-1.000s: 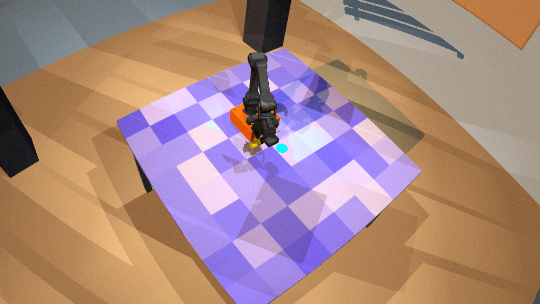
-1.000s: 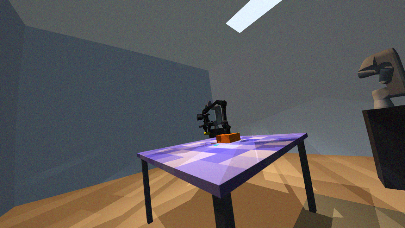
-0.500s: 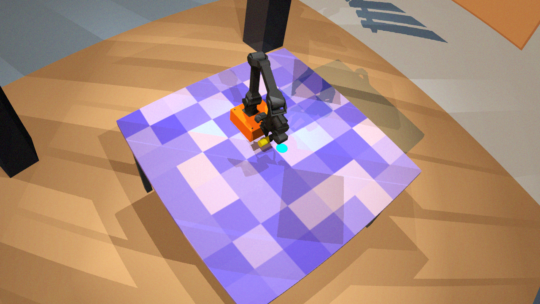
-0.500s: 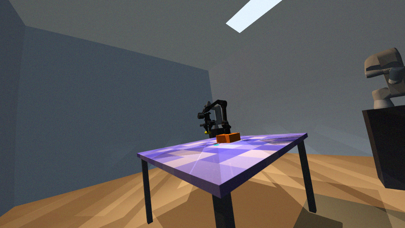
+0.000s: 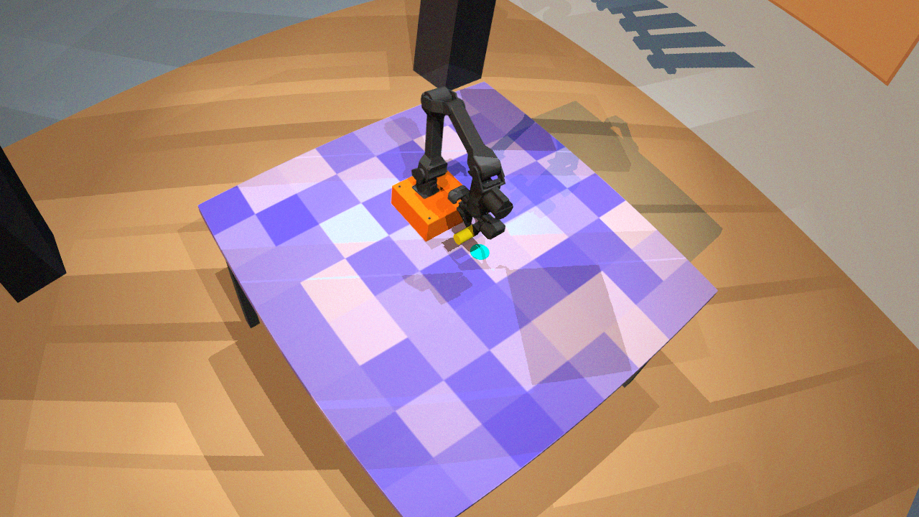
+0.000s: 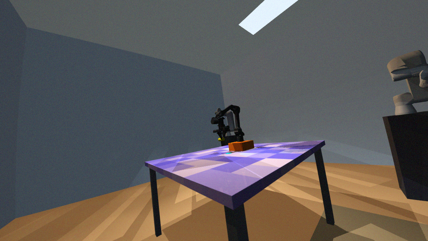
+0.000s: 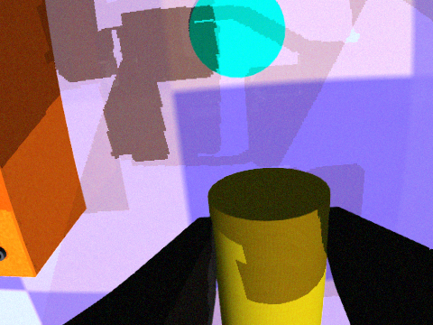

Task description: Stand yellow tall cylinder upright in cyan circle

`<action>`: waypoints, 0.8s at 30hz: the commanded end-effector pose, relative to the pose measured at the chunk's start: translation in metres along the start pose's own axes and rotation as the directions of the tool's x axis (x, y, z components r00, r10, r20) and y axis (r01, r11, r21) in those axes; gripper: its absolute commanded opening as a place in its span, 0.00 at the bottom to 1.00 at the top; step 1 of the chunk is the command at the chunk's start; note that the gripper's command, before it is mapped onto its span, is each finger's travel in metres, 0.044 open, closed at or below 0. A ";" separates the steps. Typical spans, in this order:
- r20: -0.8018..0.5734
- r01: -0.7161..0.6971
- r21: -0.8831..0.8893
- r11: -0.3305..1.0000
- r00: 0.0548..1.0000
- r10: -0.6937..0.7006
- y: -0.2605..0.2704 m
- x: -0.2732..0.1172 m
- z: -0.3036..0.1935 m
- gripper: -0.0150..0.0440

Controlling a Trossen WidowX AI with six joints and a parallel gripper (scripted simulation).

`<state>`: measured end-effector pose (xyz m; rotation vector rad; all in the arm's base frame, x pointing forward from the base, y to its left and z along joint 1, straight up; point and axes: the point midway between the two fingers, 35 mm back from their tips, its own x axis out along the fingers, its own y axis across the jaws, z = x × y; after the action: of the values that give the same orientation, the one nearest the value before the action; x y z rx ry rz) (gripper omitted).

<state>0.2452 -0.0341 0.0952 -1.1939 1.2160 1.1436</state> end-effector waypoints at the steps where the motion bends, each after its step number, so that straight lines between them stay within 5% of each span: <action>1: 0.001 0.003 0.003 1.000 1.000 -0.003 -0.003 -0.003 0.014 0.43; 24: 0.039 -0.040 -0.013 0.999 0.998 0.040 0.001 -0.005 0.056 0.43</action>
<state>0.2479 0.0206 0.1002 -1.1684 1.2149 1.1737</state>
